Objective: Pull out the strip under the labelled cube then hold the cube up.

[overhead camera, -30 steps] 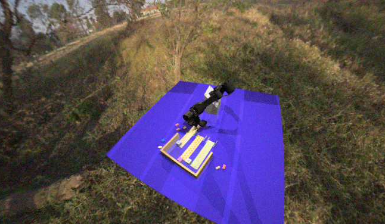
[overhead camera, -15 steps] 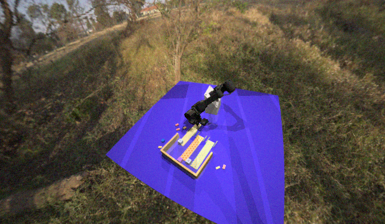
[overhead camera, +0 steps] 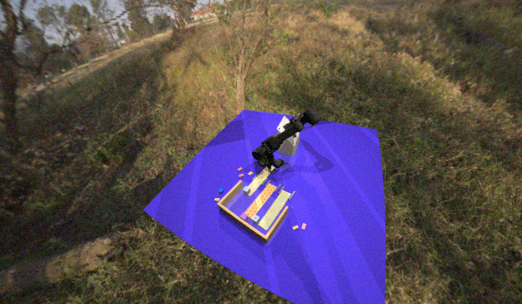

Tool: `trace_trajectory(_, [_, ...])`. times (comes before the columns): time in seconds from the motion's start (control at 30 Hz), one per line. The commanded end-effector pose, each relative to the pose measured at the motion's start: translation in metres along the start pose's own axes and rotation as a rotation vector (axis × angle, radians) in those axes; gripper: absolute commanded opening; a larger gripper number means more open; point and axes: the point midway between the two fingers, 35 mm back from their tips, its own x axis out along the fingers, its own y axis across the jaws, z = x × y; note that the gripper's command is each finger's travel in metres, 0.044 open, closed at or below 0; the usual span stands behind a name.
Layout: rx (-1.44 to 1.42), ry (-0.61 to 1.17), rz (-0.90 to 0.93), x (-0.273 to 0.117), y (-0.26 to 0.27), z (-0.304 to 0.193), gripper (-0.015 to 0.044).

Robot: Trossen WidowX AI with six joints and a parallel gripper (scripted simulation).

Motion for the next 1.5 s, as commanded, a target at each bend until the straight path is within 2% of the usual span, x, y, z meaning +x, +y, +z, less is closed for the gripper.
trace_trajectory(0.0, [0.014, 0.034, -0.004, 0.004, 0.0, -0.017, 0.0])
trace_trajectory(1.47, [0.016, 0.035, -0.004, 0.003, -0.001, -0.06, 0.0])
